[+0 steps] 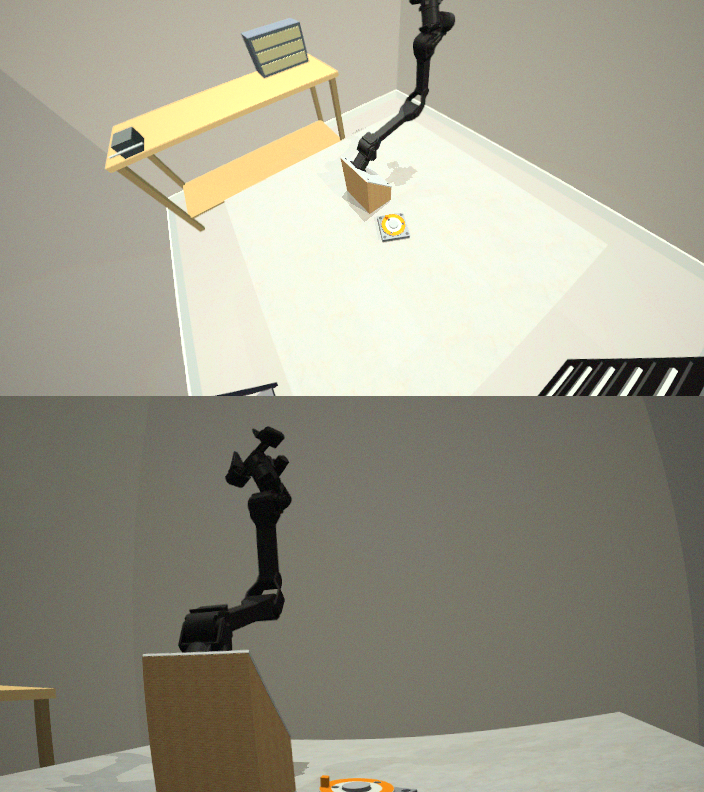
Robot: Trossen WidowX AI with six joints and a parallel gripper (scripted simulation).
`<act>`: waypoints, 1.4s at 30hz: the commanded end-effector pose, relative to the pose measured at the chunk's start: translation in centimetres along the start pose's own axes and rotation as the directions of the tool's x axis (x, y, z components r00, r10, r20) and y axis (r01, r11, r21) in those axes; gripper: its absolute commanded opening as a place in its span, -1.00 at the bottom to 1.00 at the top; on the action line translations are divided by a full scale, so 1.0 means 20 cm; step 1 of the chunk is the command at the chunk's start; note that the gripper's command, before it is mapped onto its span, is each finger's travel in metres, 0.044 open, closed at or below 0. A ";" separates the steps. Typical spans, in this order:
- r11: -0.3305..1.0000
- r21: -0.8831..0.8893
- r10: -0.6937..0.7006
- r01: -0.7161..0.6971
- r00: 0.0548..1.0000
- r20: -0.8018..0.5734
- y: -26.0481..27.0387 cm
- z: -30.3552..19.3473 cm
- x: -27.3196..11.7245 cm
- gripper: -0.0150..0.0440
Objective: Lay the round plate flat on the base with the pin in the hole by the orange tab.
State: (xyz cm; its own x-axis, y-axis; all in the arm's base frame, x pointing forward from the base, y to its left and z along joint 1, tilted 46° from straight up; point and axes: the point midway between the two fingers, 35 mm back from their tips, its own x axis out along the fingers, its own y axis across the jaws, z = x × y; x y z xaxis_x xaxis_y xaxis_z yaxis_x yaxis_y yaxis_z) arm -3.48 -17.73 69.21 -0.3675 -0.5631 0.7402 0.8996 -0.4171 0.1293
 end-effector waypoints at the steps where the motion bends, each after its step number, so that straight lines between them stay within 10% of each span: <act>1: 1.000 0.011 0.009 -0.009 1.000 -0.007 0.01 -0.01 0.00 0.78; 15: 0.803 0.156 0.593 -0.576 0.740 -0.317 0.97 -0.76 -0.37 -0.47; 30: 0.262 0.334 0.853 -0.905 0.055 -0.520 1.60 -1.31 -1.49 -0.49; 42: -0.241 0.568 0.696 -0.787 -0.548 -0.464 1.62 -1.47 -2.55 -0.49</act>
State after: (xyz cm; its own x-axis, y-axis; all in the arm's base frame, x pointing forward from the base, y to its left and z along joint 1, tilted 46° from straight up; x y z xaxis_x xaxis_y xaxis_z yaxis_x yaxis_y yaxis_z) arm 36.50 -26.47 20.49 0.7275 -0.4390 -0.5272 0.3200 0.8969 -0.3053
